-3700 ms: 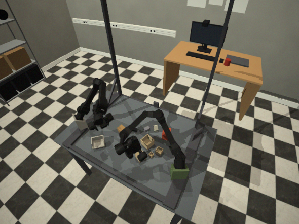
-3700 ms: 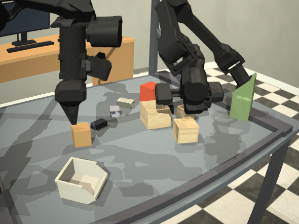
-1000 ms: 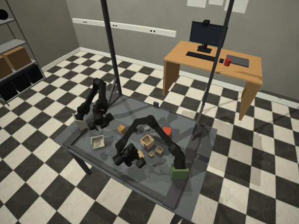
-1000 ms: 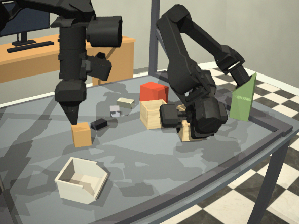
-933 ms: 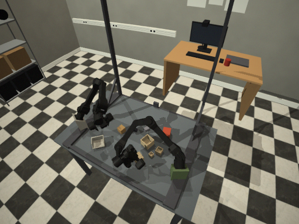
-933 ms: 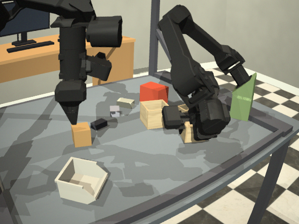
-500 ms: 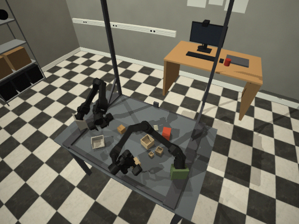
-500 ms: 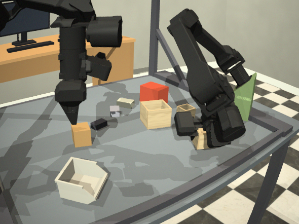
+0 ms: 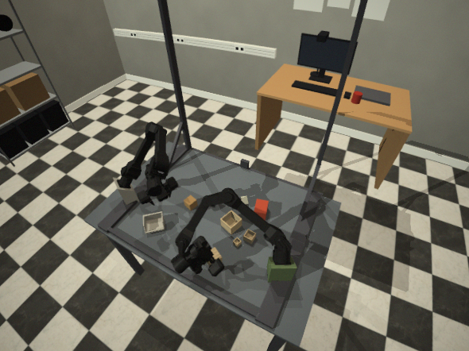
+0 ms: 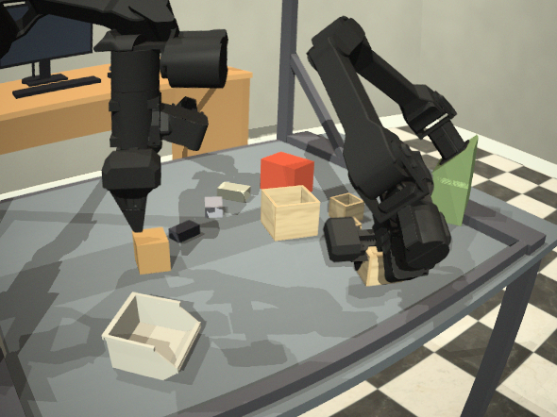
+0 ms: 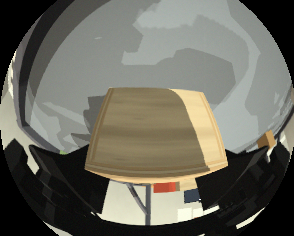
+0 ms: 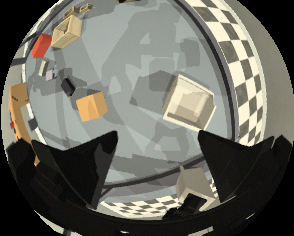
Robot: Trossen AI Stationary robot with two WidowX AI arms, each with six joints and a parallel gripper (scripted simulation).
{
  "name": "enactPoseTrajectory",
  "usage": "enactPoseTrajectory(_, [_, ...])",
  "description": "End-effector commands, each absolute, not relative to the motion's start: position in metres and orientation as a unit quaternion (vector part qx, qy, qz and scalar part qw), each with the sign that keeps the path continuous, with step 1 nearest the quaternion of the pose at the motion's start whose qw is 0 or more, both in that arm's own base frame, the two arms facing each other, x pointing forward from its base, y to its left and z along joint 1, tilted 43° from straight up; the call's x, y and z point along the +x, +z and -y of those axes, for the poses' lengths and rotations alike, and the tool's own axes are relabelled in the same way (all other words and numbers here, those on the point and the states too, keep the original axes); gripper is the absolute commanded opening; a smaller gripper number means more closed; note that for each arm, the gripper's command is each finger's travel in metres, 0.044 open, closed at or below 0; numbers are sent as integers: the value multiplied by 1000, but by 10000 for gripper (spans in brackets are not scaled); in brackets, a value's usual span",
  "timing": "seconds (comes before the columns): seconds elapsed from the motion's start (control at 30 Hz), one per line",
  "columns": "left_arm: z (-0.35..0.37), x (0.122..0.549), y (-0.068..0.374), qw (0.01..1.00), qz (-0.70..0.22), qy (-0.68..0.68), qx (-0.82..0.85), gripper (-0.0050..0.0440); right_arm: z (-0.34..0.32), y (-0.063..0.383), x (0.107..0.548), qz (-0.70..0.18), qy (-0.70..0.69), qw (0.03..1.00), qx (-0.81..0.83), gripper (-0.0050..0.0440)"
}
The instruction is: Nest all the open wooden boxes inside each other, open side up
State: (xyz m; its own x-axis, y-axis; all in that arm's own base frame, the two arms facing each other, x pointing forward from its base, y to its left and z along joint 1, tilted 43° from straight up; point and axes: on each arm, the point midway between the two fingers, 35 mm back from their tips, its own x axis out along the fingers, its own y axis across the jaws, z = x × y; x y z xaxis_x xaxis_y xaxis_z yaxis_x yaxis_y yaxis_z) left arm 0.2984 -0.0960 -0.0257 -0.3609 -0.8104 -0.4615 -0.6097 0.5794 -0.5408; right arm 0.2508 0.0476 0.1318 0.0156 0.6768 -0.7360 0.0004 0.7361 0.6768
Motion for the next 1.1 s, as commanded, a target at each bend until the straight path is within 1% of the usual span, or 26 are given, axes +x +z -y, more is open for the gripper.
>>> enactPoseTrajectory(0.0, [89,303,-14,404,-791,-125,-443,-50,-46,135,251,-649,256,669,258,400])
enactPoseTrajectory(0.13, [89,302,-13,413,-786,-120,-443,-50,-46,135,251,-649,256,669,258,400])
enactPoseTrajectory(0.3, [91,298,-10,454,-764,-97,-448,-50,-46,135,251,-649,256,669,258,400])
enactPoseTrajectory(0.5, [90,297,-10,463,-758,-91,-450,-50,-46,135,251,-649,256,669,258,400])
enactPoseTrajectory(0.9, [93,289,-4,540,-706,-42,-456,-50,-46,135,251,-649,256,669,258,400])
enactPoseTrajectory(1.07, [94,288,-3,553,-695,-35,-458,-50,-46,135,251,-649,256,669,258,400])
